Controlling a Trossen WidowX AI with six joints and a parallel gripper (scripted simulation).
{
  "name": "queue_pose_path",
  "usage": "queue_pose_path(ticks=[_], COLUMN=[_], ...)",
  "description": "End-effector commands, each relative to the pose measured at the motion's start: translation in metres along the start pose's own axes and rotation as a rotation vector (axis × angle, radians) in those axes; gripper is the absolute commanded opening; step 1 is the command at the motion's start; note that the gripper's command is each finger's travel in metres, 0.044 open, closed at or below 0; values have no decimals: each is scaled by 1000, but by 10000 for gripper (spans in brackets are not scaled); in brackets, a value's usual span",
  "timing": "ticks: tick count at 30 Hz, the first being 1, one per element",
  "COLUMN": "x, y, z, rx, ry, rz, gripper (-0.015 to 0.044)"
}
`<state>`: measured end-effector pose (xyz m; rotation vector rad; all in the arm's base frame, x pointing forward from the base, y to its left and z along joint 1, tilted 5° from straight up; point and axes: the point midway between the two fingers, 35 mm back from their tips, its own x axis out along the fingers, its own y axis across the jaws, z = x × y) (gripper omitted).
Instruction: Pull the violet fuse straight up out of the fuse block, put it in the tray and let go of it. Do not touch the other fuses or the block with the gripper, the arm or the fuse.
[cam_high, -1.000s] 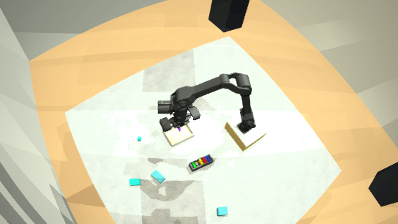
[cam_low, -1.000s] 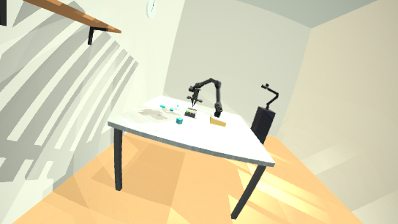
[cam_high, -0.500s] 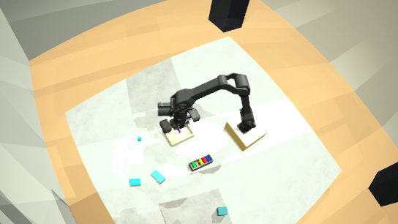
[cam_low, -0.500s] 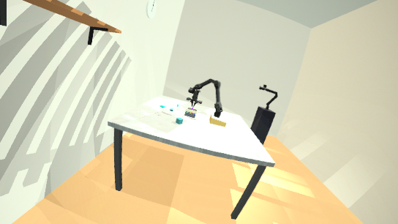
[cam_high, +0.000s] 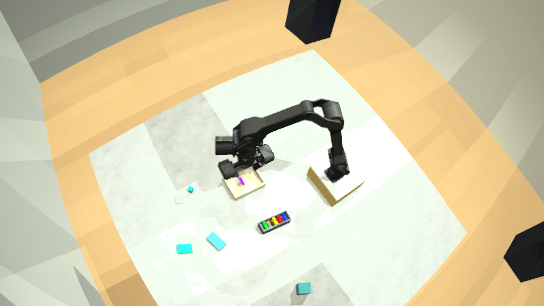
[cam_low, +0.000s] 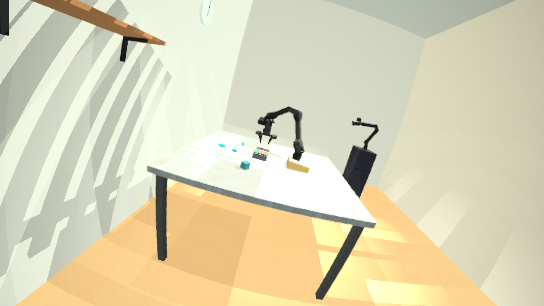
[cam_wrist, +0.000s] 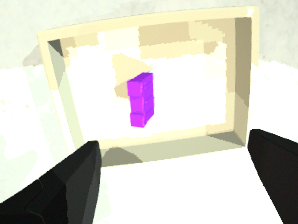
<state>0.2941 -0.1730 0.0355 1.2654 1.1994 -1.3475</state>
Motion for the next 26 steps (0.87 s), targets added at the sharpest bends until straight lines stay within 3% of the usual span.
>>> queue_pose_path(ticks=[1,26], x=[-14,-11], y=[1,1], z=[1,1], rx=[-2,0], ry=[-9,-5], rz=[17,13], gripper=[330,330])
